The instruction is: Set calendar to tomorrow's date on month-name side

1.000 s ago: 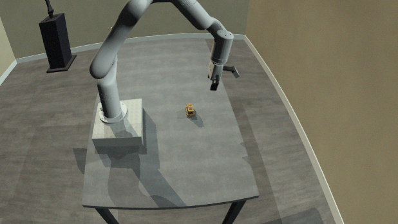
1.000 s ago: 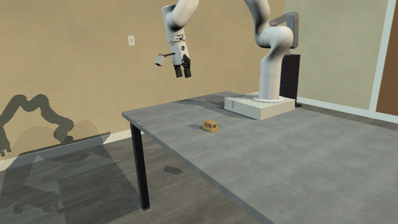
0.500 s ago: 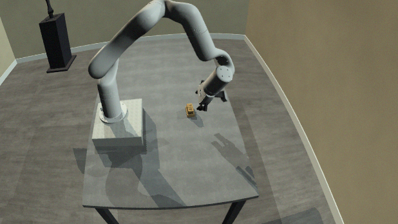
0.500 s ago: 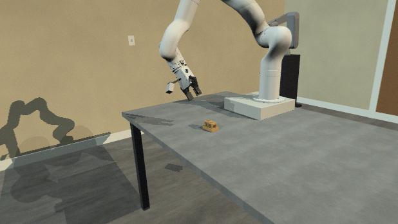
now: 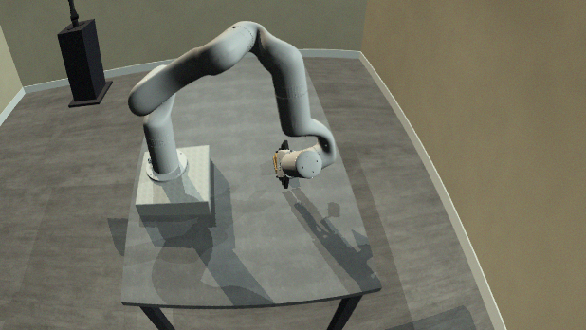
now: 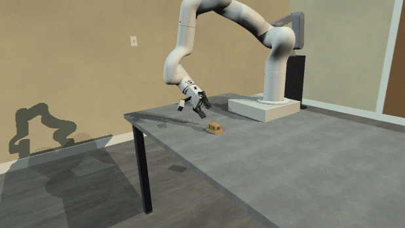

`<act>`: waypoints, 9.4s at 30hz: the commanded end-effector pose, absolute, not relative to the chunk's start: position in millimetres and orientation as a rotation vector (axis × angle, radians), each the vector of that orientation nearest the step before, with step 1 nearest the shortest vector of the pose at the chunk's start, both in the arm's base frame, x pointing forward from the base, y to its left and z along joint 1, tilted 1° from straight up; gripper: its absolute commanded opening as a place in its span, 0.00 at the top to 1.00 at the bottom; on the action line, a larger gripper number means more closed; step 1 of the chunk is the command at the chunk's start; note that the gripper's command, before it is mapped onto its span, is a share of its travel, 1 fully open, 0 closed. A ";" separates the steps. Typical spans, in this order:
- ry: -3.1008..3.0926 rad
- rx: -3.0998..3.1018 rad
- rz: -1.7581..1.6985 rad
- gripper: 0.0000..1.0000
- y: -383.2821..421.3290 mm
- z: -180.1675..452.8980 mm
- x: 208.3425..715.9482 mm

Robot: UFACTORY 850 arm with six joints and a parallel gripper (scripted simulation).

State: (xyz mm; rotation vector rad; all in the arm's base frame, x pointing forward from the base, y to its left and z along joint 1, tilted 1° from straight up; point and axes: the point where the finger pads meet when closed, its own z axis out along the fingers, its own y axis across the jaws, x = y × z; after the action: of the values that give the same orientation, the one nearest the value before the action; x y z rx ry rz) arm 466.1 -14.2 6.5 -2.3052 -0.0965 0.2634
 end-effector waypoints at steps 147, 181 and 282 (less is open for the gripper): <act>-2.294 -2.115 0.010 0.00 -13.7 81.5 463.6; -2.319 -2.090 0.016 0.51 51.6 41.9 472.4; -2.319 -2.090 0.016 0.51 51.9 -10.1 471.5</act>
State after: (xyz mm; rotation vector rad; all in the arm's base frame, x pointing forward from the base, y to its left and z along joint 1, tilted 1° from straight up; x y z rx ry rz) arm 470.6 51.8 -10.7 -2.0891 -2.3184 0.0184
